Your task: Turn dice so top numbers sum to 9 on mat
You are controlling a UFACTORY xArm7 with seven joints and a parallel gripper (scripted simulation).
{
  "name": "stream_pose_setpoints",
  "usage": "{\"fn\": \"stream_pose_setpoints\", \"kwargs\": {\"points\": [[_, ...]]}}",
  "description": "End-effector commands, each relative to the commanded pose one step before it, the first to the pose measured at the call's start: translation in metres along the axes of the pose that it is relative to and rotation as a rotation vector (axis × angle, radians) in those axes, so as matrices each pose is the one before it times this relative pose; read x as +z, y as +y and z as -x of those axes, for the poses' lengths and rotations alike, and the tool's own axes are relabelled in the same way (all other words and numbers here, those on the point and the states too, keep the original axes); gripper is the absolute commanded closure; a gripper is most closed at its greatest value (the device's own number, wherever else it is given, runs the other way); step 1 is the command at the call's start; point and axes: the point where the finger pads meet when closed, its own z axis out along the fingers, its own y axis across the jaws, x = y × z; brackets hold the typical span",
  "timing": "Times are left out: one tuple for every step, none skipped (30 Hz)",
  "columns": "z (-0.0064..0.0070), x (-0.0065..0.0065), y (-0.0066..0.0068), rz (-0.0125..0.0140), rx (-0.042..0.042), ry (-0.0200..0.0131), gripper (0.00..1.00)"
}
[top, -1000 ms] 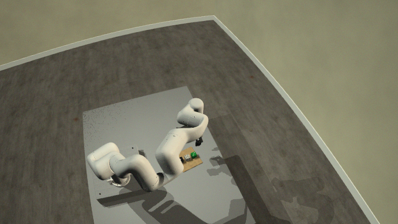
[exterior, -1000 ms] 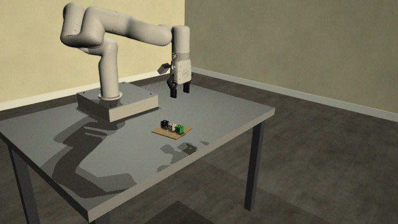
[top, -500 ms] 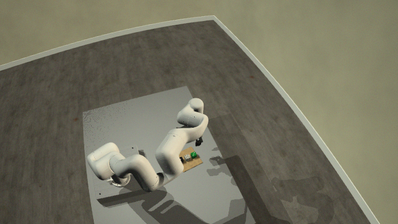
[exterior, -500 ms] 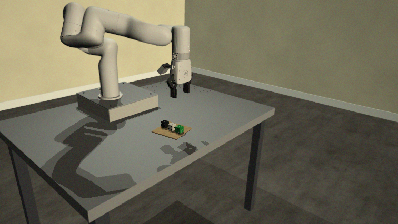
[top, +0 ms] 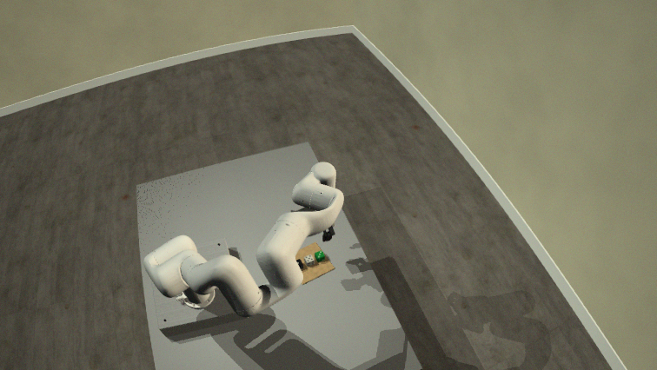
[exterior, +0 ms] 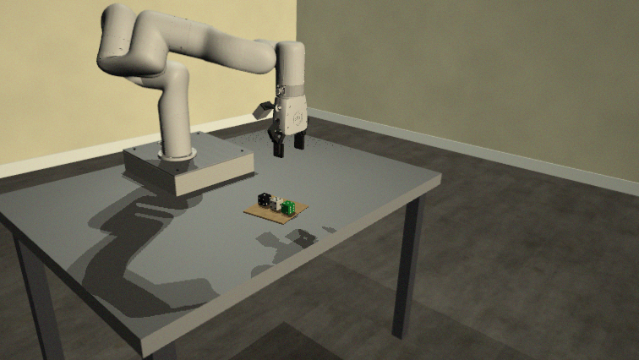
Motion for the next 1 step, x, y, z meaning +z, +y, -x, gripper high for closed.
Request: {"fn": "stream_pose_setpoints", "kwargs": {"points": [[0.00095, -0.00173, 0.00037, 0.00024, -0.00025, -0.00388, 0.00]]}}
